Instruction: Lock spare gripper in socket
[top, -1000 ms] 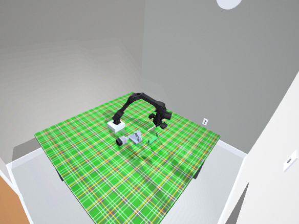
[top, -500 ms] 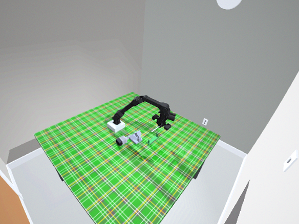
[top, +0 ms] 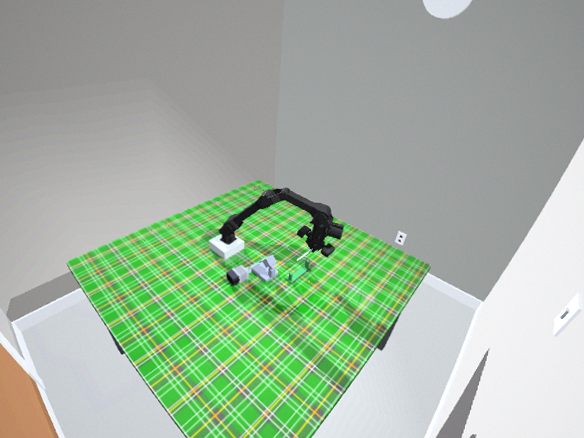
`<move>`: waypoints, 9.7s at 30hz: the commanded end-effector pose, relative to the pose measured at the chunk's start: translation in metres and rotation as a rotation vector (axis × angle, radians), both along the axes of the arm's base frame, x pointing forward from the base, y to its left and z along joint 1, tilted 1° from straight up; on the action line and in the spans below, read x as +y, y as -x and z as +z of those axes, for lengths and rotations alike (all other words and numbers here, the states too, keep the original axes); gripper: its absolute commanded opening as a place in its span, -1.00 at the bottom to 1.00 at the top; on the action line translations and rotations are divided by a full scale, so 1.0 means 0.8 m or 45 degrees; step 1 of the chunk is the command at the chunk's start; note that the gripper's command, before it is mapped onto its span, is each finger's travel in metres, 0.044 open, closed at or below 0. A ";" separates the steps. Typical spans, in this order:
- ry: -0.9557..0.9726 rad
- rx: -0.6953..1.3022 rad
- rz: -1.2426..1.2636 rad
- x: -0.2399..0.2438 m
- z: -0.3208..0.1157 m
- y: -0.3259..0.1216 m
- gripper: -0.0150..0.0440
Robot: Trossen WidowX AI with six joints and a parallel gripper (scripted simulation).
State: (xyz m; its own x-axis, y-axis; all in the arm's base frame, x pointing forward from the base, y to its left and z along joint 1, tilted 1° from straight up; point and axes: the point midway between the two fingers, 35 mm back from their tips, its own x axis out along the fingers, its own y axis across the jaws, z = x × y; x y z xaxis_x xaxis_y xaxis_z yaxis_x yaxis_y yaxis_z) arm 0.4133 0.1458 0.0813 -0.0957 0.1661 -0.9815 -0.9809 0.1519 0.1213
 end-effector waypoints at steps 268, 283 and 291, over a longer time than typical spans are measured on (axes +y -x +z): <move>0.036 -0.123 0.022 -0.156 -0.077 0.022 -0.49; 0.036 -0.123 0.022 -0.156 -0.077 0.022 -0.49; 0.036 -0.123 0.022 -0.156 -0.077 0.022 -0.49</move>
